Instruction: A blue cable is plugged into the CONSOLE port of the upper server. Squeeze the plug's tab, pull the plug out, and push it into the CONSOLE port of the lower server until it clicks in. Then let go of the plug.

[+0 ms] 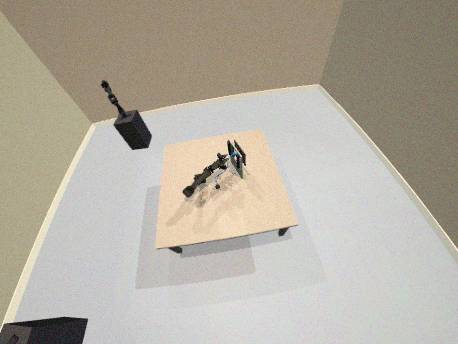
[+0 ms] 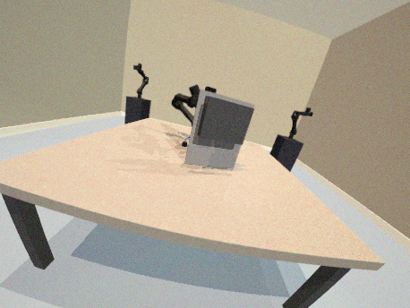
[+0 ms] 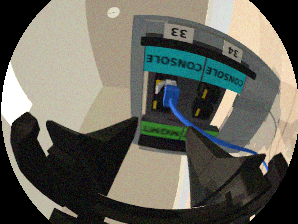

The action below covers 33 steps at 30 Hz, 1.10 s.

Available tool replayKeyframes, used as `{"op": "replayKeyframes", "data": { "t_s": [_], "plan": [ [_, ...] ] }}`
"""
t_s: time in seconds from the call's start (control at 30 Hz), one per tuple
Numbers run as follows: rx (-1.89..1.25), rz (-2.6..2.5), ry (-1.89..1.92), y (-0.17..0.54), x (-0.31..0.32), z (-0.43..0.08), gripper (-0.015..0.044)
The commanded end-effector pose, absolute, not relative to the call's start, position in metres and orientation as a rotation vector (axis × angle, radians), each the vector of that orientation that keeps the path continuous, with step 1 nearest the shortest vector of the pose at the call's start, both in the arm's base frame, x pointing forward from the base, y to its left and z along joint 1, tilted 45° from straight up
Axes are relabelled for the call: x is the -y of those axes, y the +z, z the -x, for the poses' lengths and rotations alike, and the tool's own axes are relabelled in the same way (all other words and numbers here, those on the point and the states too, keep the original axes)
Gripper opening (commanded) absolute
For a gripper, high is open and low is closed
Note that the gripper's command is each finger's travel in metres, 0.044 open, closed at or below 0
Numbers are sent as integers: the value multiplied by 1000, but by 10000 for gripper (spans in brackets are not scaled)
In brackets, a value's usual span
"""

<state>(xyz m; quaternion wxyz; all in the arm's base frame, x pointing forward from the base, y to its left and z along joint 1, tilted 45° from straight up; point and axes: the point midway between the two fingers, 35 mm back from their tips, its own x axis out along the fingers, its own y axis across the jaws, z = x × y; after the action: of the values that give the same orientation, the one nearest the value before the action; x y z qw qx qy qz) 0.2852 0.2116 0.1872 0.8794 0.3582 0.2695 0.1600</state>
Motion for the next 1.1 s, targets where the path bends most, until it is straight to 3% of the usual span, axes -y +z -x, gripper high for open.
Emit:
{"op": "replayKeyframes", "data": {
  "t_s": [0.0,1.07],
  "plan": [
    [-566,-738,334,178,-221,-314,239],
    [-564,-739,335,171,-235,-355,239]
  ]
}}
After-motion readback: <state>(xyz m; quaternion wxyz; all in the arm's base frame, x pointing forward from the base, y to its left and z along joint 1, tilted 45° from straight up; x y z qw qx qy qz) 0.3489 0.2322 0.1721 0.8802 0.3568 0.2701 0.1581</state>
